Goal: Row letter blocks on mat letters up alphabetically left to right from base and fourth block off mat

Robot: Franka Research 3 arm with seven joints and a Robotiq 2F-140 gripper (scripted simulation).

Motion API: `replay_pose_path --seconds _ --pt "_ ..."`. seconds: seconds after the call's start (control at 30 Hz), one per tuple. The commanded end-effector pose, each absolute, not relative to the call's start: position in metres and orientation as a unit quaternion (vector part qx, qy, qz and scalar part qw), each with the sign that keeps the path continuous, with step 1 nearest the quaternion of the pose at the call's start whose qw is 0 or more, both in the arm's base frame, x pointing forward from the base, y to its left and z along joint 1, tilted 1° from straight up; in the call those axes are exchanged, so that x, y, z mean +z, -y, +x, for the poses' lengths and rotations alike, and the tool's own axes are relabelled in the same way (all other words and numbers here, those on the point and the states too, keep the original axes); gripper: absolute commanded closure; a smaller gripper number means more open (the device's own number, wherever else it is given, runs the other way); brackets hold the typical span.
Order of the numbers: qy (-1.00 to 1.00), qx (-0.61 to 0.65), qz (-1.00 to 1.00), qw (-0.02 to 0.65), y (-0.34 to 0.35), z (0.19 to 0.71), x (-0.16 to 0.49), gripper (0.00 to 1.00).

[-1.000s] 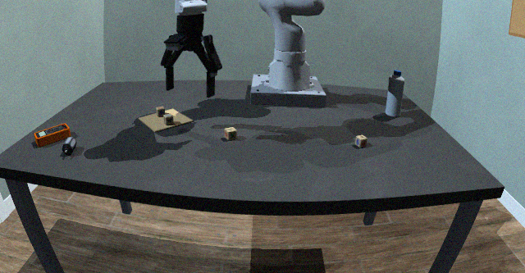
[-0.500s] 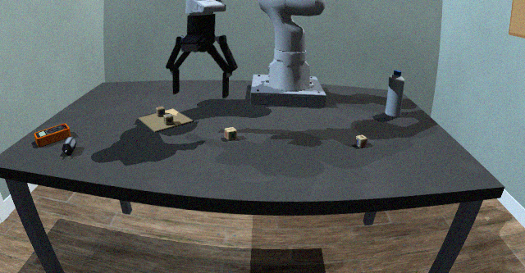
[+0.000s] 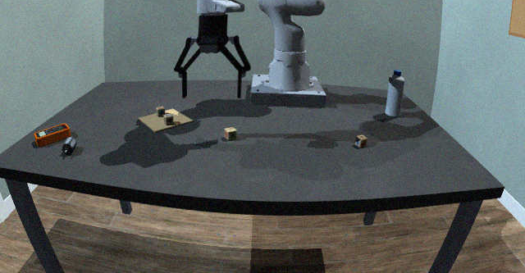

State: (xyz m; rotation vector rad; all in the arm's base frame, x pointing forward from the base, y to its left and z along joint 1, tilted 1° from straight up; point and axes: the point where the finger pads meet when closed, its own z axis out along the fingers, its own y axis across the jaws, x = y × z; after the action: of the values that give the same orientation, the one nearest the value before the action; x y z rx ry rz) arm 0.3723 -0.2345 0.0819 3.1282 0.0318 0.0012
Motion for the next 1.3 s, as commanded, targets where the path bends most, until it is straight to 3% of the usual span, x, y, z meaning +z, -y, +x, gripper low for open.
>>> replay_pose_path --seconds 0.0,0.77,0.8,1.27 --pt "-0.071 0.004 0.997 0.005 0.23 0.375 0.082 0.0" --pt "-0.248 0.001 0.969 0.008 0.181 0.384 0.079 0.0" --pt "-0.248 0.001 0.969 0.008 0.181 0.384 0.079 0.57" --pt "-0.248 0.001 0.969 0.008 0.181 0.384 0.079 0.57"
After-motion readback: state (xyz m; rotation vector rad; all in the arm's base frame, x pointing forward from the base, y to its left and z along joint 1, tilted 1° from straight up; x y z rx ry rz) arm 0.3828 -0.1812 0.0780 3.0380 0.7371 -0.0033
